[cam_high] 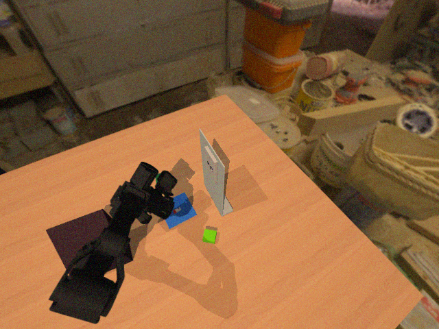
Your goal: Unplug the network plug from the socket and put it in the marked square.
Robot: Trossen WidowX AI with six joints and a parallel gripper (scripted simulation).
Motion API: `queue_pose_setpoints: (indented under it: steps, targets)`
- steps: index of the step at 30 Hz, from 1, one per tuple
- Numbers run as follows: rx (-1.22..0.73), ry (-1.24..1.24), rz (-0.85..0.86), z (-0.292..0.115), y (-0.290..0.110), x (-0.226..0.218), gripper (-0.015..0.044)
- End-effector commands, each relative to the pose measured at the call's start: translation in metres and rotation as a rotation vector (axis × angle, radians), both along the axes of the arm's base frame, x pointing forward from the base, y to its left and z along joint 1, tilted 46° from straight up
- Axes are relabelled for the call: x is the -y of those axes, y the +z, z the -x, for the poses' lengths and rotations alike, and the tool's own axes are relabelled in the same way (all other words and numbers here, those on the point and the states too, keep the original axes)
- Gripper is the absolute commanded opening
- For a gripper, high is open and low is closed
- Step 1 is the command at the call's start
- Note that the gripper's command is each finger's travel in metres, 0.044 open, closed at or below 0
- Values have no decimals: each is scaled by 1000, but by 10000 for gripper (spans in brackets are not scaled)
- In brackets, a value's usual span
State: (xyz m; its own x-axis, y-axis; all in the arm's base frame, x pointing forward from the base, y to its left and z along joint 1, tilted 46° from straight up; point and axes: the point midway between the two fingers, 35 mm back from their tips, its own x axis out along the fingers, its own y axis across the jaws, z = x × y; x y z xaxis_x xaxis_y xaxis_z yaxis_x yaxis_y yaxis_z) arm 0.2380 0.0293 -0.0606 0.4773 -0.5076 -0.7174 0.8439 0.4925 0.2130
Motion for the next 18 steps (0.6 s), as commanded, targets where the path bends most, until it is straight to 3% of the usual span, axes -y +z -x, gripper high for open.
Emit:
queue_pose_setpoints:
  steps: [1, 18]
  targets:
    - [9, -4, 0, -1, 5, -3, 156]
    - [1, 0, -2, -5, 23, -26, 156]
